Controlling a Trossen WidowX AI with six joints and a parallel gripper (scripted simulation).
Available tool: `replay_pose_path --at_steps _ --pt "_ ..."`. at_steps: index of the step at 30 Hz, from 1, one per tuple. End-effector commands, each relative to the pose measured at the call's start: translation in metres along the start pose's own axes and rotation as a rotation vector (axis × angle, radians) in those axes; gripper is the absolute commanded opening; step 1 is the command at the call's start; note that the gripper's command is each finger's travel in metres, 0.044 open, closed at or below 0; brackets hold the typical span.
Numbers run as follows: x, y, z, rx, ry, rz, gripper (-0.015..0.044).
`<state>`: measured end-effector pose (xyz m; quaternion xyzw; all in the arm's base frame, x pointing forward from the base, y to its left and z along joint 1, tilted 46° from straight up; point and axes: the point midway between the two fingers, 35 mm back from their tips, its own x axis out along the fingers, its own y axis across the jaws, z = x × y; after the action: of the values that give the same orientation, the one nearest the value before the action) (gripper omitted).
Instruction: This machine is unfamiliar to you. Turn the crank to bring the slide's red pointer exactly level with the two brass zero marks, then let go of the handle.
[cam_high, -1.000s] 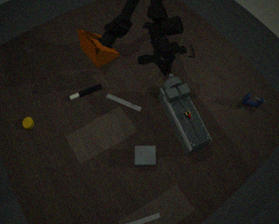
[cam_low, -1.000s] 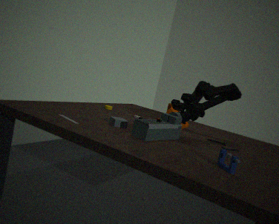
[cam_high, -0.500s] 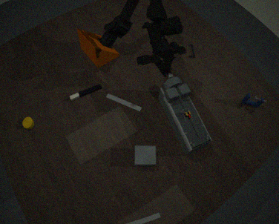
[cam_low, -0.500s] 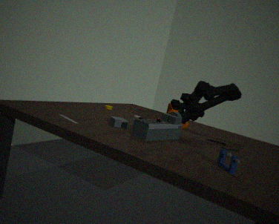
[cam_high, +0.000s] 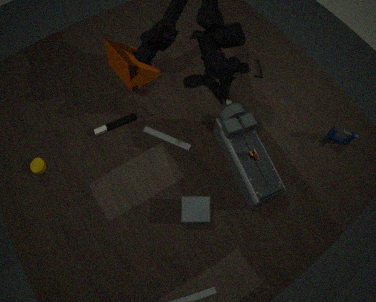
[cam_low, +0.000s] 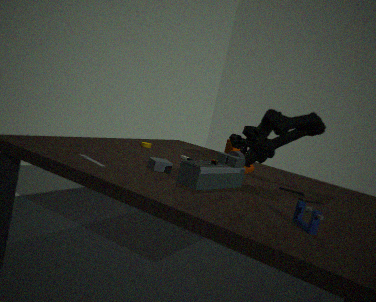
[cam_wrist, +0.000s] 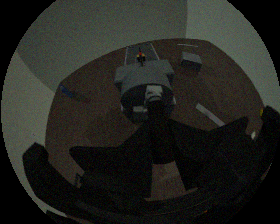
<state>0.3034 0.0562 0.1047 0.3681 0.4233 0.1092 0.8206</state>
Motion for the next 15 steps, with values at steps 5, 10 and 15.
replay_pose_path --at_steps 5,10,15 --pt "0.0019 -0.0096 -0.0022 0.012 -0.001 -0.025 0.0" --pt "0.0024 -0.0106 -0.0026 0.012 -0.001 -0.025 0.0" --pt "0.003 -0.0115 -0.0031 0.012 -0.001 -0.025 0.0"
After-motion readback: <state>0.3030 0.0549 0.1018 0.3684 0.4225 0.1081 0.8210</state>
